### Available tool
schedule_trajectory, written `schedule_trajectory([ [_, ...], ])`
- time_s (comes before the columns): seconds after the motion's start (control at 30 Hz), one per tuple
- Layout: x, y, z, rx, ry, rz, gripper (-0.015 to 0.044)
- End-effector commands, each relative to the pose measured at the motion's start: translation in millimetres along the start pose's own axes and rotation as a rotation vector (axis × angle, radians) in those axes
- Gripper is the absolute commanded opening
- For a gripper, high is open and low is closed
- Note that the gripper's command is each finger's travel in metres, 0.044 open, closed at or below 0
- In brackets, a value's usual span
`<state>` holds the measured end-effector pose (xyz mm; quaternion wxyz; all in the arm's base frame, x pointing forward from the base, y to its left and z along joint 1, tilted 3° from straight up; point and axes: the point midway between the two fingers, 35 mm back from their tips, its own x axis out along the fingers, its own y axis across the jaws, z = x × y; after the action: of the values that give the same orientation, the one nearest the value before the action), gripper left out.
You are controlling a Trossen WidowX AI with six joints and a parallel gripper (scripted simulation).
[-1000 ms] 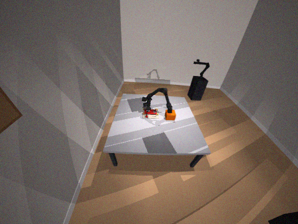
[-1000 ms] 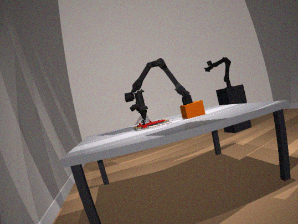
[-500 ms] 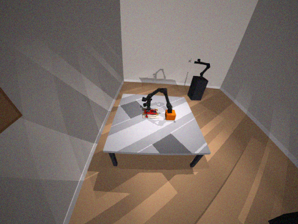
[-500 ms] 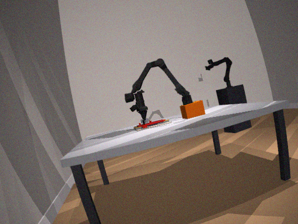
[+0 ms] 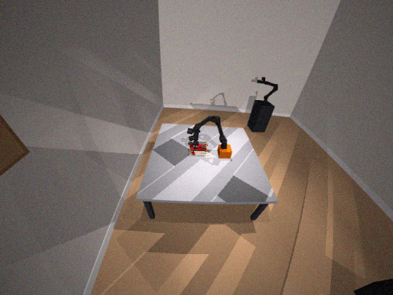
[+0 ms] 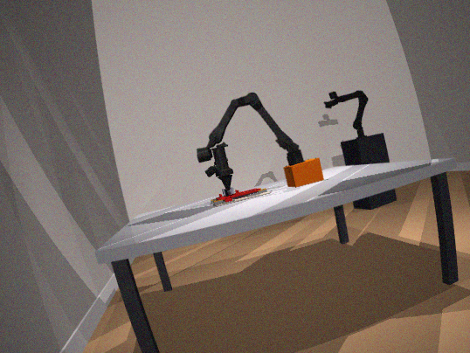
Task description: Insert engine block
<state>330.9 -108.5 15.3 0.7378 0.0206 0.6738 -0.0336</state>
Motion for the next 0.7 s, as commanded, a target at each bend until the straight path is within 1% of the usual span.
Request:
schedule_trajectory([
  [0.0, 1.7, 0.3, -0.2, 0.002, 0.000, 0.003, 0.0158],
  [0.67, 6.5, 0.3, -0.2, -0.002, 0.000, 0.003, 0.0158],
])
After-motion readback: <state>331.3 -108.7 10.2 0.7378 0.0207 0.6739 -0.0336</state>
